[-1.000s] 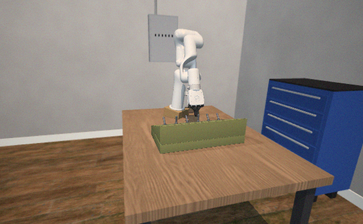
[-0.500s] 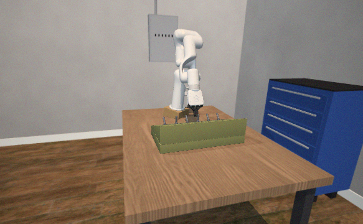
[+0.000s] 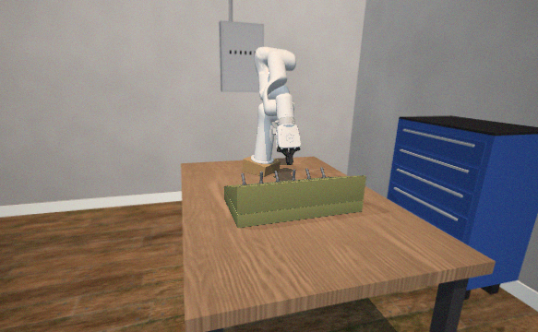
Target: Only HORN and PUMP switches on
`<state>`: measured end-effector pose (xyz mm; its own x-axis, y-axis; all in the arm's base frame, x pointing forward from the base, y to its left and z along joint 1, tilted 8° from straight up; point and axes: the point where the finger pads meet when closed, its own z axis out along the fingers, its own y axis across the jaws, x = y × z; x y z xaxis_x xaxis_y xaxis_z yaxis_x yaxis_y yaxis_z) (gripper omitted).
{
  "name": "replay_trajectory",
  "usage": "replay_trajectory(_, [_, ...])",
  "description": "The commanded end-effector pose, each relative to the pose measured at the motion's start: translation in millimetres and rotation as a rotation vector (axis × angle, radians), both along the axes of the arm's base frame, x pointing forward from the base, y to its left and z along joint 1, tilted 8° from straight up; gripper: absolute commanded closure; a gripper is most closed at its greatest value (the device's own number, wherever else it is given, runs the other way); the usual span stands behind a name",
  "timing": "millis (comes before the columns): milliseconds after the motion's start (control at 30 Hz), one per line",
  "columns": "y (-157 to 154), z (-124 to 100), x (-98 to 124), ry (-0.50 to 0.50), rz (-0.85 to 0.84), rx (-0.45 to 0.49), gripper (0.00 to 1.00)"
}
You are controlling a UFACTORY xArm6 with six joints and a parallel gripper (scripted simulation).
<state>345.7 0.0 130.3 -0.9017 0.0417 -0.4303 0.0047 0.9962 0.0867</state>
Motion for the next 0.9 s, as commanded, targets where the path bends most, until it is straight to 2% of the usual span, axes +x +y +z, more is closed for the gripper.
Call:
replay_trajectory(0, [-2, 44, -21, 0.007, -0.003, -0.006, 1.00])
replay_trajectory(267, [-4, 70, -33, 0.007, -0.003, -0.006, 1.00])
replay_trajectory(700, [-4, 74, -35, 0.007, -0.003, -0.006, 1.00])
replay_trajectory(733, [-4, 74, -35, 0.007, -0.003, -0.006, 0.00])
replay_trajectory(867, [-4, 74, -35, 0.007, -0.003, -0.006, 0.00])
